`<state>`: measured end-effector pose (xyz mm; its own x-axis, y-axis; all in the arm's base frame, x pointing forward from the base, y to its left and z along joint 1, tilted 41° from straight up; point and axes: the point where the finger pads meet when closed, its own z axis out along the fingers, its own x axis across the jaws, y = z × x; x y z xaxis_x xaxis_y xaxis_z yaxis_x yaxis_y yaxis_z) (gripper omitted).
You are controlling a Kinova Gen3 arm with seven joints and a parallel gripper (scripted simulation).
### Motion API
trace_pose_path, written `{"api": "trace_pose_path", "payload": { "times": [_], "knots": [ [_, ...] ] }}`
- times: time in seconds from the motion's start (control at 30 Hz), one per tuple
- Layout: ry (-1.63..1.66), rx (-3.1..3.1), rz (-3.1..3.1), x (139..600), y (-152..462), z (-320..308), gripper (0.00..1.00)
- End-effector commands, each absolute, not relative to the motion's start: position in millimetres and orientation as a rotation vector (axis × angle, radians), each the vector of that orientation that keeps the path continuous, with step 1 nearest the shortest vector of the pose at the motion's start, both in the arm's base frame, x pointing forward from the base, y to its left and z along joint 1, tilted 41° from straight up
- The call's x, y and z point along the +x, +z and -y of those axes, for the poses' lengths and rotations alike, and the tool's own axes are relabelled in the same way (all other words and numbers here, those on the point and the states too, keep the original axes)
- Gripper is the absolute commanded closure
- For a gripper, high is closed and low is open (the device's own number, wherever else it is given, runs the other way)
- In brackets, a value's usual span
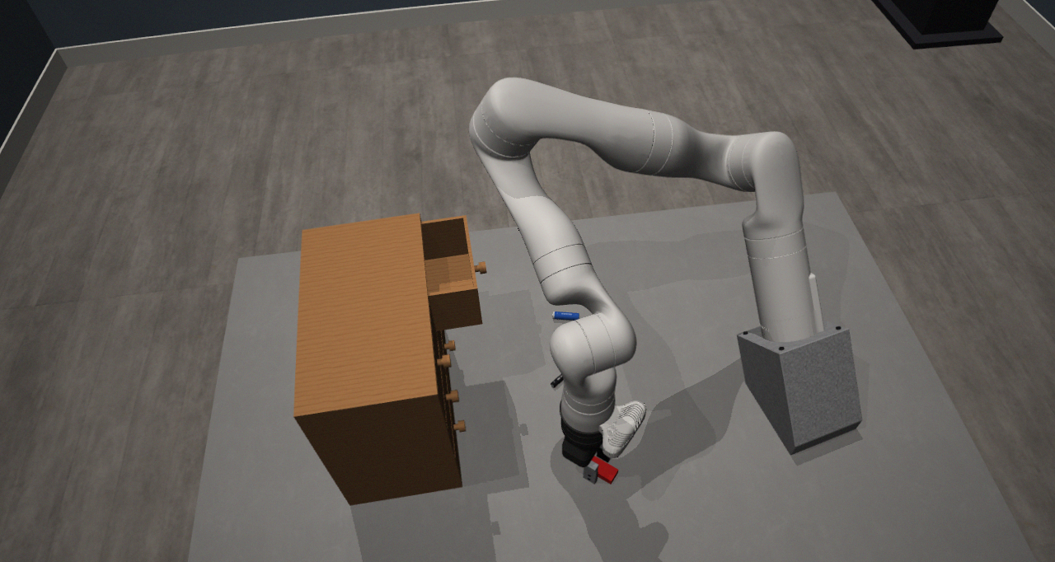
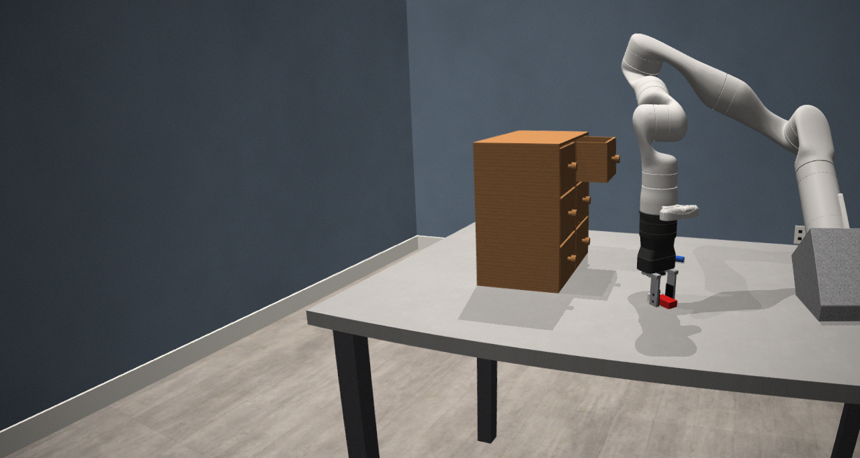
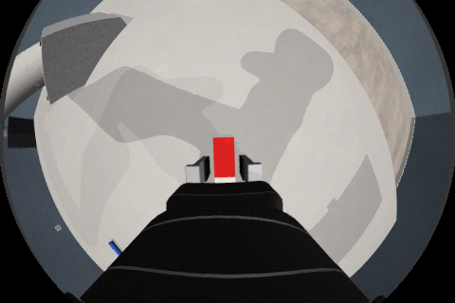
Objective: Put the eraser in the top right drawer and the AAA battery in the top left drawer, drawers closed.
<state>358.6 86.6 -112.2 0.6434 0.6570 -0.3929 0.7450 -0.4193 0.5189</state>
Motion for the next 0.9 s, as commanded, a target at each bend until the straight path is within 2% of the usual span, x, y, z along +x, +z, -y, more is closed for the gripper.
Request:
{"api": "trace_pose_path", "payload": {
  "times": [0.0, 0.03, 0.87],
  "knots": [
    [-0.166, 2.186, -1.087, 358.9, -111.8, -87.5, 0.25],
    [-0.166, 2.186, -1.087, 358.9, -111.8, -87.5, 0.55],
    [-0.166, 2.186, -1.087, 356.2, -100.1, -97.1, 0.55]
  ]
}}
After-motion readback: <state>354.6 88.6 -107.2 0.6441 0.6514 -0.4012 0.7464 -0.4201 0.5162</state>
